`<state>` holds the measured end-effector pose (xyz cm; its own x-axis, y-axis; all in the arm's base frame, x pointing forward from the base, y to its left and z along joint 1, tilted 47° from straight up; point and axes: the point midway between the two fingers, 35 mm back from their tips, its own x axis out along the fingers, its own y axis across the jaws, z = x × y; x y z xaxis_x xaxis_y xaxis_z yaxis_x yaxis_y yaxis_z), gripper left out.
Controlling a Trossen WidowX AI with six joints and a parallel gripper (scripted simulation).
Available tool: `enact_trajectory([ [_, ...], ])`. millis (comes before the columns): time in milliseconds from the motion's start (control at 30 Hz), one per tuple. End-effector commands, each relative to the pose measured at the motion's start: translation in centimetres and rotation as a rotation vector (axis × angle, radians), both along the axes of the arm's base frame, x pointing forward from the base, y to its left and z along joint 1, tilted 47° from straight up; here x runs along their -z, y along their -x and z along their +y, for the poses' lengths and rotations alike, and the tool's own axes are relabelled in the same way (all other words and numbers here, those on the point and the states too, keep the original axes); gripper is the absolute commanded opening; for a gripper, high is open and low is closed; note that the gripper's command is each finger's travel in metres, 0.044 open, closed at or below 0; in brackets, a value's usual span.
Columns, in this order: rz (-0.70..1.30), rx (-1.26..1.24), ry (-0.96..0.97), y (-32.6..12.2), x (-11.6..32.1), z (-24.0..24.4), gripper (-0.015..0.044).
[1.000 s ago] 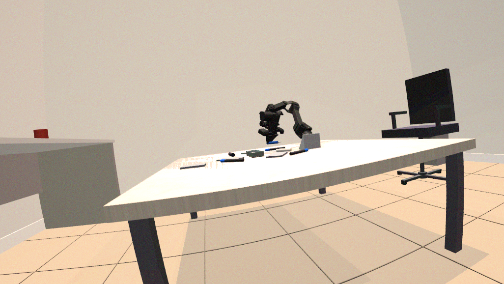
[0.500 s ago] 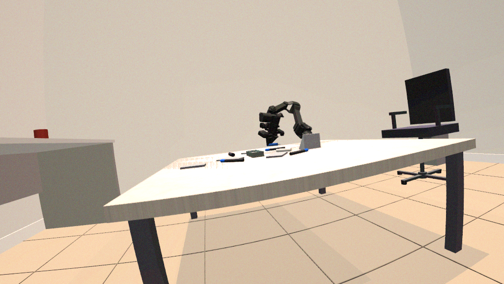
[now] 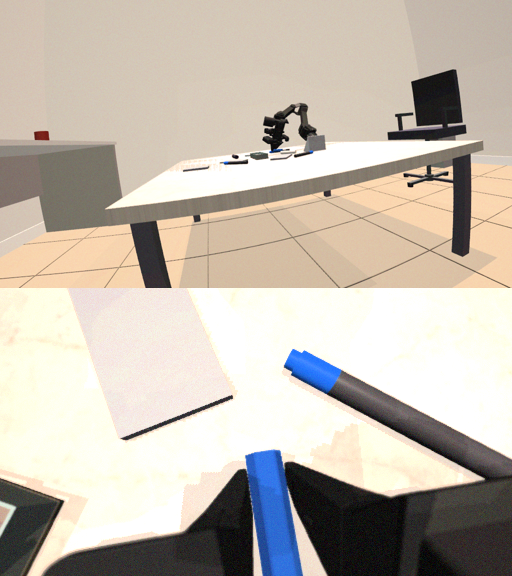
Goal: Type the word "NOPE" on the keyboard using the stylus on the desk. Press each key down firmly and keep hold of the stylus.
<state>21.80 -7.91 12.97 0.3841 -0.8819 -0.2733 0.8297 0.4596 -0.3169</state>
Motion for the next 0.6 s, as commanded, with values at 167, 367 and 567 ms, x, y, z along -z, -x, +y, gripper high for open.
enact_trajectory([
  [167, 0.0, -0.003, 0.011, -0.03, 0.56, -1.08, 0.0],
  [367, -0.004, 0.001, 0.013, -0.03, 0.42, -0.99, 0.0079],
  [567, -0.004, 0.001, 0.013, -0.03, 0.42, -0.99, 0.015],
])
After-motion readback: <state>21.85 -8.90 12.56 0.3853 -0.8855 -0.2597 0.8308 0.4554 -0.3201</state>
